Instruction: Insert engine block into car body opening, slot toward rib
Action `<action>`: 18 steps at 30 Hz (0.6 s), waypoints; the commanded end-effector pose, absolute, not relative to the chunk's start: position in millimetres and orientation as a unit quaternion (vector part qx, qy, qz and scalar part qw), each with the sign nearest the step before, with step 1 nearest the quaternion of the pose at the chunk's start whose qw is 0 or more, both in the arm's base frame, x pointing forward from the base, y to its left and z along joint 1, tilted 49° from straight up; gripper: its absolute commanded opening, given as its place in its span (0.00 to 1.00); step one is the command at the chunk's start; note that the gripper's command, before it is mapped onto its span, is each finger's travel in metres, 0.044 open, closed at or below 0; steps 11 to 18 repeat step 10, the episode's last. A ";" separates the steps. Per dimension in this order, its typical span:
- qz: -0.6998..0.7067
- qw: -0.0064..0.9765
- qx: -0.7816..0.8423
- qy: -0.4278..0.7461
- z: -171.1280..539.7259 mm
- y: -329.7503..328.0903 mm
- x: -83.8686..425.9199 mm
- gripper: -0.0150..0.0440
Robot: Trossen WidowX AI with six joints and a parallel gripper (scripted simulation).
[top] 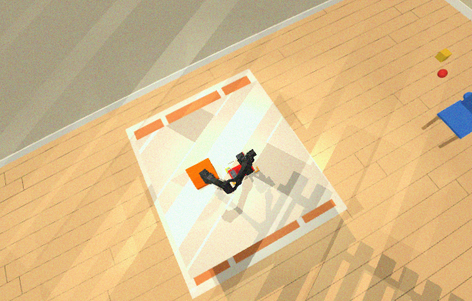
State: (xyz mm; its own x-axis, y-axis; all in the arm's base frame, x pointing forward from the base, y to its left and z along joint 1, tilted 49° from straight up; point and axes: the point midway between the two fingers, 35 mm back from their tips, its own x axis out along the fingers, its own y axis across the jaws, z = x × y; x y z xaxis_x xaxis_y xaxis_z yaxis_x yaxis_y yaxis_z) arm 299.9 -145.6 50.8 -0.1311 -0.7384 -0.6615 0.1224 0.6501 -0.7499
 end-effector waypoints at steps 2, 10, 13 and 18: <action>-0.351 0.617 -0.231 0.666 51.4 -145.7 299.8 0.25; -0.351 0.617 -0.231 0.666 51.4 -145.7 299.8 0.43; -0.351 0.617 -0.231 0.666 51.4 -145.7 299.8 0.43; -0.351 0.617 -0.231 0.666 51.4 -145.7 299.8 0.43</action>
